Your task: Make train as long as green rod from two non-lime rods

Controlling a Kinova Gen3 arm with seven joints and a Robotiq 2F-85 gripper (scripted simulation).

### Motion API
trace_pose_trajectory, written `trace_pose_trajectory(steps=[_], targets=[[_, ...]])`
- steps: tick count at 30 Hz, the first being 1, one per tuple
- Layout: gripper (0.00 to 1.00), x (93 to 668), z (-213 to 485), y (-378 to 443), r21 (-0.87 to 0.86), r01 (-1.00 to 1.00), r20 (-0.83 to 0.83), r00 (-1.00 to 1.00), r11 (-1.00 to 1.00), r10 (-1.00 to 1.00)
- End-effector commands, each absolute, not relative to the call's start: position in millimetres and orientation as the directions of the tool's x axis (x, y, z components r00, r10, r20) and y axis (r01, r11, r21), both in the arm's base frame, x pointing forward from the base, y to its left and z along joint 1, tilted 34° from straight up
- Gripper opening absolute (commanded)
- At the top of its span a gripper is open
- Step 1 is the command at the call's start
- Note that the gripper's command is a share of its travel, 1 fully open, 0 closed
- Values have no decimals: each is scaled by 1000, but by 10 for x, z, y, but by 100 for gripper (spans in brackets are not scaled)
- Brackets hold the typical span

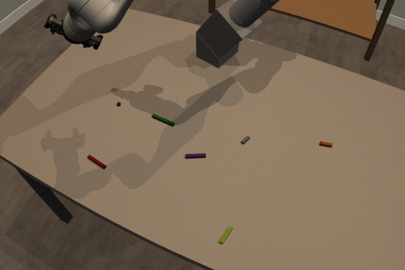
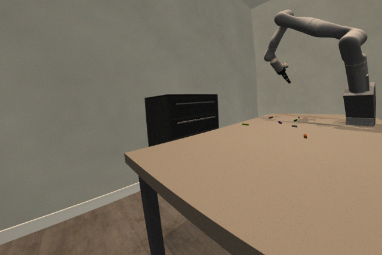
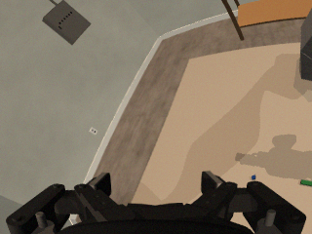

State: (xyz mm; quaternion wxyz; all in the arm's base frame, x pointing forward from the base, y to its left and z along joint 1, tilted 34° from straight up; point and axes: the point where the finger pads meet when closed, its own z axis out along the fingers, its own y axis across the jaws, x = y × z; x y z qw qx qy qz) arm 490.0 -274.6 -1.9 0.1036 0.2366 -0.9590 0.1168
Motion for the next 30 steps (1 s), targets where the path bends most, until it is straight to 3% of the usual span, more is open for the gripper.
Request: trace_pose_trajectory(steps=[1,30], targets=[[100,4938,53,-2725,-184,-479,247,-868,858,-432],[100,4989,350,-2363,-186,-410,202,-905,893,-374]])
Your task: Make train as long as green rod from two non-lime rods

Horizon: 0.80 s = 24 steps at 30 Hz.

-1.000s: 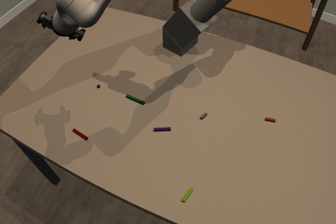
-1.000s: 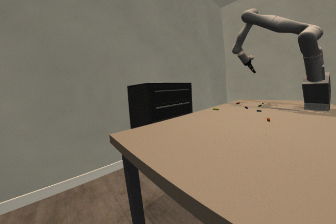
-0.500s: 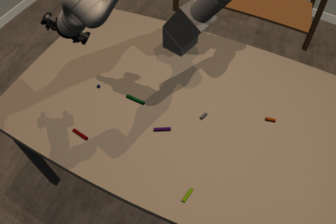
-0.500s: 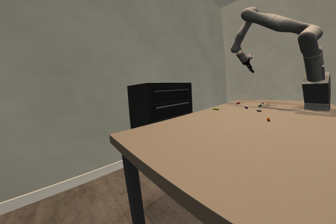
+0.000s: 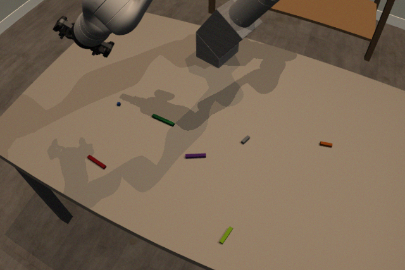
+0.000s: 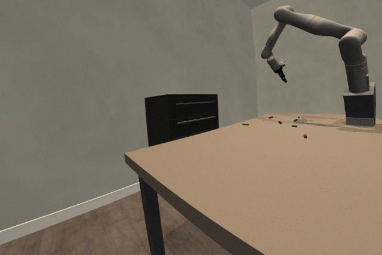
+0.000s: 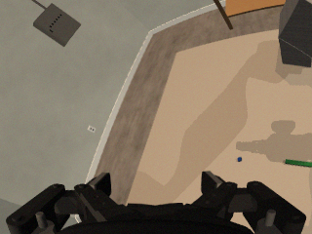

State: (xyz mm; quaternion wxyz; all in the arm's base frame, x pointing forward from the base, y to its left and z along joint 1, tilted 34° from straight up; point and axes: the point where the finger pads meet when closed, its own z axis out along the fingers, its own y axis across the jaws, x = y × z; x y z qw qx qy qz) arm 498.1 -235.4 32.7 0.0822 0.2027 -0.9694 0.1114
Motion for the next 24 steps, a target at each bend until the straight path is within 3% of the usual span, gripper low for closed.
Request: trace_pose_trajectory(steps=[1,24], targets=[[100,4989,350,-2363,-186,-410,202,-905,893,-374],[100,5005,655,-1968,-178,-337,156,-937,925,-311]])
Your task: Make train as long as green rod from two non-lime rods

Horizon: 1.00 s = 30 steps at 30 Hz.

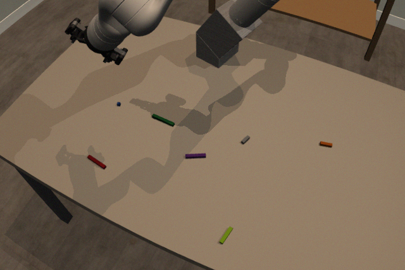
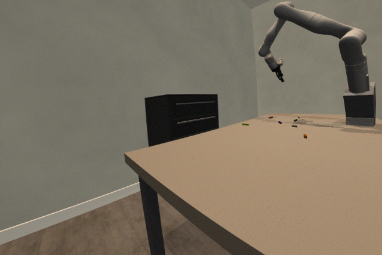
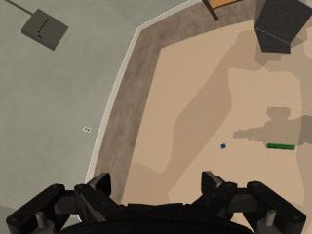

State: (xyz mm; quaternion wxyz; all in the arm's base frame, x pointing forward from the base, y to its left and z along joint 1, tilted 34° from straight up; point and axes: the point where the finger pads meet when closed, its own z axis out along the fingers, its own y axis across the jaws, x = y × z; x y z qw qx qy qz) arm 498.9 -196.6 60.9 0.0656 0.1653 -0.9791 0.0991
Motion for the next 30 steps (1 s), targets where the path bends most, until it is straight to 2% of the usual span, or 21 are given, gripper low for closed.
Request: trace_pose_trajectory(steps=[1,30], targets=[[100,5005,655,-1968,-178,-337,156,-937,925,-311],[100,4978,965,-1545,-159,-260,110,-963,953,-244]])
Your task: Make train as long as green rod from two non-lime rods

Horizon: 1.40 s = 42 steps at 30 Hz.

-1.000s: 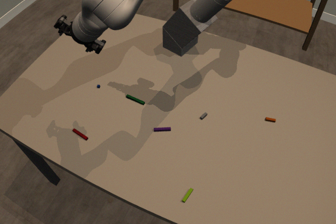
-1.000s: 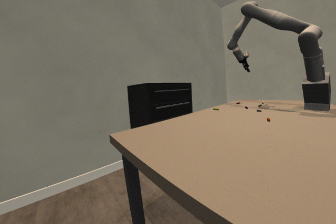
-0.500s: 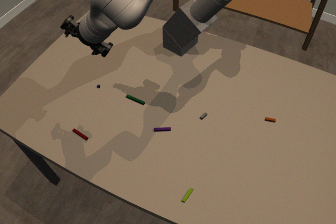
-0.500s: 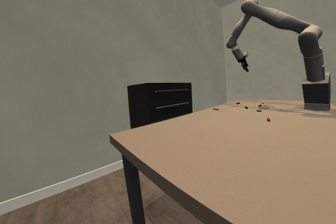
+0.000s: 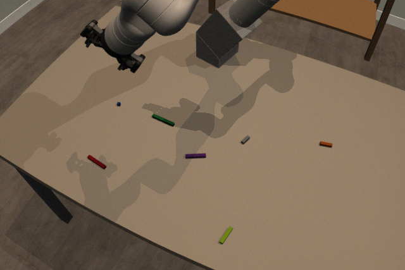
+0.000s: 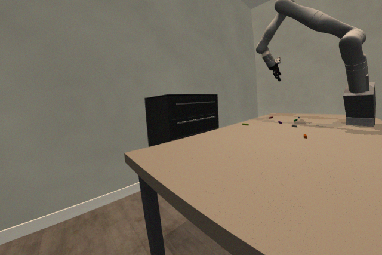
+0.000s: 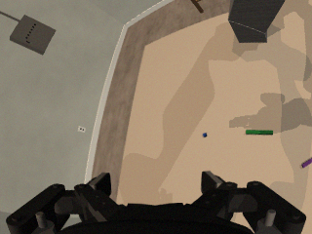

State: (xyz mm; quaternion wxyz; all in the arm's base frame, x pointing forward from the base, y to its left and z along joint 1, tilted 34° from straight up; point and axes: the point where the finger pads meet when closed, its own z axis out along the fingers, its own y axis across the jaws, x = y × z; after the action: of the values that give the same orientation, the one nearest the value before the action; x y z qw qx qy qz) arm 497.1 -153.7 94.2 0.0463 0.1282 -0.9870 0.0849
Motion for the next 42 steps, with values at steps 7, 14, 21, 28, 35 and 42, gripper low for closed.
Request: trace_pose_trajectory(steps=[7,14,21,28,35,42], targets=[[100,4959,1068,-1398,-149,-234,95,-971,961,-221],[100,4933,1172,-1249,-138,-207,81,-977,968,-198],[100,4933,1172,-1249,-138,-207,81,-977,968,-198],[100,4902,1276,-1098,-126,-181,67,-982,975,-174],[100,4865,1380,-945,-112,-155,54,-987,982,-150],[100,4821,1483,-790,-97,-129,42,-991,987,-125]])
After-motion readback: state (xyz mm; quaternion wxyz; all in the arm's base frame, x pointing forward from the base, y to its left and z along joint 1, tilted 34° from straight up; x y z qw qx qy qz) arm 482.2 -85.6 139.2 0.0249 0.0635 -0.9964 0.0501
